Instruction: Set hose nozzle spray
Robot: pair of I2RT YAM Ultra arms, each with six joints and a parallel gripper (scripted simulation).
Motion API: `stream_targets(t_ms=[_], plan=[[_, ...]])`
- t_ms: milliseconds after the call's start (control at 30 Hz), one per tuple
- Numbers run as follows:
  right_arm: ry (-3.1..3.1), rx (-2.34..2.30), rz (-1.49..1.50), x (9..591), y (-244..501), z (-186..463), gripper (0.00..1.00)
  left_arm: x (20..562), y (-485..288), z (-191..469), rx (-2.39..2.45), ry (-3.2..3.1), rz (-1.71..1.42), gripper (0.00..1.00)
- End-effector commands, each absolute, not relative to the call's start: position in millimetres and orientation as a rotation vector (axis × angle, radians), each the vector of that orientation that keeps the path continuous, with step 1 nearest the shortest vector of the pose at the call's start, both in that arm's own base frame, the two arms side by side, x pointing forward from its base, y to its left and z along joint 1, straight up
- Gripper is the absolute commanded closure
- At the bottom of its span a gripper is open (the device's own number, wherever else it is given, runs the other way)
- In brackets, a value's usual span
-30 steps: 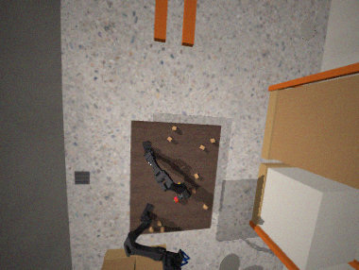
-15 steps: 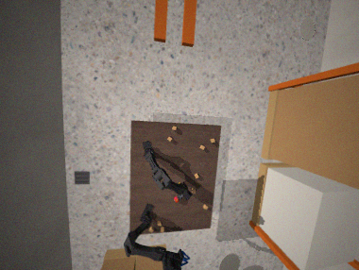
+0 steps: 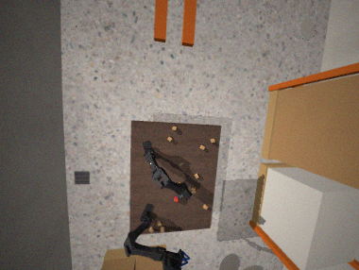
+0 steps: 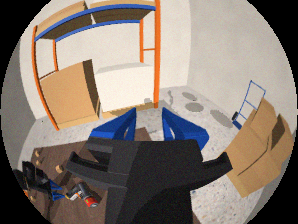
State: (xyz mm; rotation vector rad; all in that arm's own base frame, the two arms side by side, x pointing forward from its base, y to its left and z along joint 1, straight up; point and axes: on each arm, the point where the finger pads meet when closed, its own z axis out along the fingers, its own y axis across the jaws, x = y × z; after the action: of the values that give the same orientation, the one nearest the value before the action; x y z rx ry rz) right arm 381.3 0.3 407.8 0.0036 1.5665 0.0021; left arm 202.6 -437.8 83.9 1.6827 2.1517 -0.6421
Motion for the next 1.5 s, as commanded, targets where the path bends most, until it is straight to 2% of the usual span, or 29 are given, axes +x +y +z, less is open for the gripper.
stream_targets(t_ms=[0, 100, 300, 733, 833, 1200, 1467], plan=[[1.496, -0.006, 0.005, 376, 4, 438, 0.63, 205, -447, 99, 1.680, 2.107, -0.665, 0.49], [1.496, -0.006, 0.005, 376, 4, 438, 0.63, 223, -445, 119, 1.597, 2.086, -0.661, 0.49], [1.496, -0.006, 0.005, 376, 4, 438, 0.63, 229, -430, 107, 1.566, 2.130, -0.637, 0.49], [1.499, 0.005, -0.006, 377, -2, 437, 0.63, 297, -387, 159, 1.272, 2.097, -0.583, 0.49], [1.499, 0.005, -0.006, 377, -2, 437, 0.63, 299, -390, 168, 1.266, 2.077, -0.595, 0.49], [1.509, 0.001, -0.002, 378, -1, 434, 0.63, 350, -333, 209, 1.012, 2.043, -0.512, 0.49], [1.513, -0.004, 0.003, 379, 2, 433, 0.63, 369, -303, 229, 0.902, 2.020, -0.476, 0.49]])
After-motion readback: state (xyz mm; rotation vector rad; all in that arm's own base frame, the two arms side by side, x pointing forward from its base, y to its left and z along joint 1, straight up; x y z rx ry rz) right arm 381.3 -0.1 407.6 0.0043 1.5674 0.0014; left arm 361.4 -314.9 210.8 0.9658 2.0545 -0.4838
